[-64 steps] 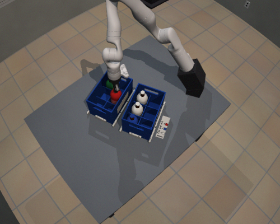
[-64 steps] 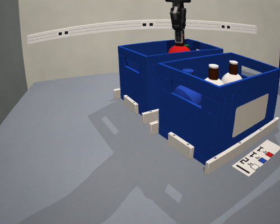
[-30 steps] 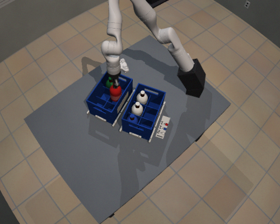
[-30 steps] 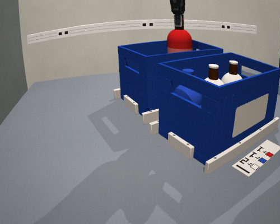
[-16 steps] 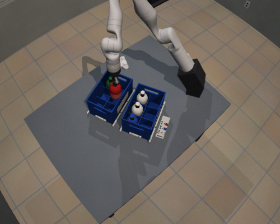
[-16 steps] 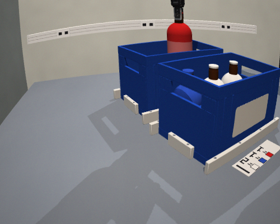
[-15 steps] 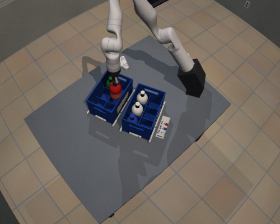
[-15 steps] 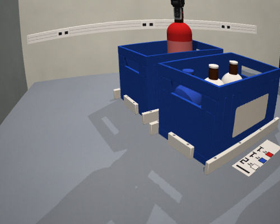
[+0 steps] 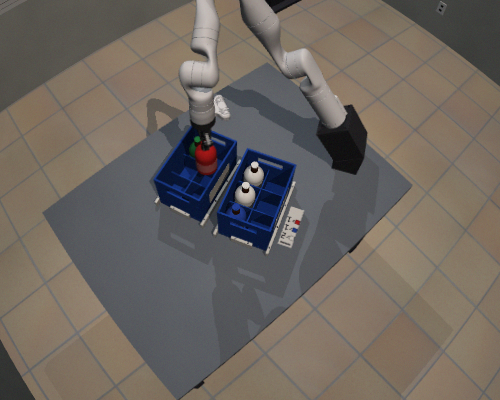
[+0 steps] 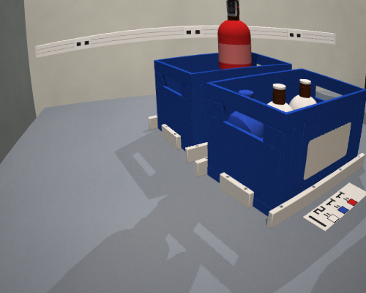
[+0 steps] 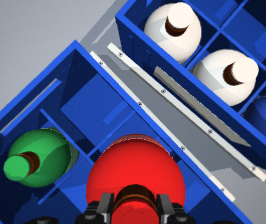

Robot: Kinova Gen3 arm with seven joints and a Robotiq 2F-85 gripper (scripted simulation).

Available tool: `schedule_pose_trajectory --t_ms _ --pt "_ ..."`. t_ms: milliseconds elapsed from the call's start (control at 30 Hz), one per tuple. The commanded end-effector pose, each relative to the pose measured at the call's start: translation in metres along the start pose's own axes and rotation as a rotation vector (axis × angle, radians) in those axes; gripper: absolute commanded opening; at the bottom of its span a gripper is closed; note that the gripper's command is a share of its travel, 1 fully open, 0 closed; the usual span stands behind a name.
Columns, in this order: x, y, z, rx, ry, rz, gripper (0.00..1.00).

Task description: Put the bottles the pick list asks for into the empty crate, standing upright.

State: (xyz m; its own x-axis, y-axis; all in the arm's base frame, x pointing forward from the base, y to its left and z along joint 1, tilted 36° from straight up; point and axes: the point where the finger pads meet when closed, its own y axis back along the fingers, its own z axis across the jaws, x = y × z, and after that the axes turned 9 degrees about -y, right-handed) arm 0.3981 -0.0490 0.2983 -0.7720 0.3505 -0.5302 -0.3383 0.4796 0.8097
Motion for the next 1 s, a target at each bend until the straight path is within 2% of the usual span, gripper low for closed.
schedule_pose_trajectory --t_ms 0,533,800,967 --pt "0.000 0.005 0.000 -0.001 0.000 -0.001 0.10" --pt "0.000 0.029 0.000 -0.001 0.000 -0.001 0.10" --pt "0.000 0.029 0.000 -0.001 0.000 -0.001 0.10" --pt "0.009 0.029 0.003 -0.001 0.000 -0.001 0.10"
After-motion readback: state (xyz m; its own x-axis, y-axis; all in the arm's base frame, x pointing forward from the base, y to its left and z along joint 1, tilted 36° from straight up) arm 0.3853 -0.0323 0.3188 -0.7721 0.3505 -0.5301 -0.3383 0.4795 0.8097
